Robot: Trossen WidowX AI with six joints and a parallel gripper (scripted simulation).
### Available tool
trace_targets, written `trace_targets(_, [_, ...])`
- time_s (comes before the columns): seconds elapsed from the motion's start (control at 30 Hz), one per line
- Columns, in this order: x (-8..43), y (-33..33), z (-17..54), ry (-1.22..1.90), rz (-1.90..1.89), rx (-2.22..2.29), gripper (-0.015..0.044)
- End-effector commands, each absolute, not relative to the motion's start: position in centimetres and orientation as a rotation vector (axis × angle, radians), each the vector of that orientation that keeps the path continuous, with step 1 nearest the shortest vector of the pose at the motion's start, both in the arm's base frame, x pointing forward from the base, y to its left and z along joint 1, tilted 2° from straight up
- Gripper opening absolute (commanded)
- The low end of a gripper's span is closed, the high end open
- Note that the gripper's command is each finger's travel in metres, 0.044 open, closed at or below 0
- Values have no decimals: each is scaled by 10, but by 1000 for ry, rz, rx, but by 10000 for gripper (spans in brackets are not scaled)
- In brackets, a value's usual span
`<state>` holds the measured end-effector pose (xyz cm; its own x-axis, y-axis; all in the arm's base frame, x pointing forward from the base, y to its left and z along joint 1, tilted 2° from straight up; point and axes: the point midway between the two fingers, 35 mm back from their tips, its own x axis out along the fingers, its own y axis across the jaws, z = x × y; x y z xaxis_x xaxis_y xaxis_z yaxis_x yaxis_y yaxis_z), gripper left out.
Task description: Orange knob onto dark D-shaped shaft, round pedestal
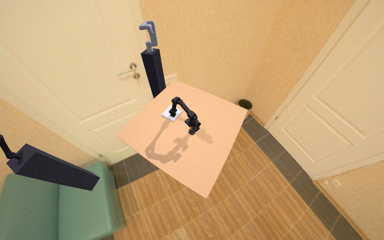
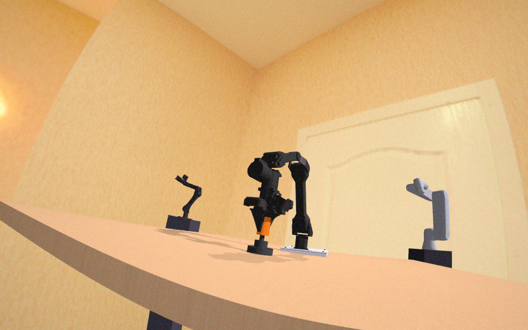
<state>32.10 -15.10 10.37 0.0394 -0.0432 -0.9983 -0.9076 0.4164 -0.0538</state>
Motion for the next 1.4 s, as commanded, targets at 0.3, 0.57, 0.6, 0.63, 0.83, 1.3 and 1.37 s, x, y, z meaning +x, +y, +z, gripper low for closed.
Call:
trace_targets(0.3, [320, -149, 109, 1298, 998, -1095, 0])
trace_targets(0.57, [322, -151, 106, 1298, 997, -1095, 0])
trace_targets(0.6, [322, -151, 107, 1298, 997, -1095, 0])
trace_targets(0.63, [323, -151, 107, 1298, 997, -1095, 0])
trace_targets(0.83, [323, -152, 104, 1298, 997, -1095, 0])
trace_targets(1.3, [321, -150, 102, 1298, 998, -1095, 0])
trace_targets(1.37, [320, -149, 105, 1298, 998, -1095, 0])
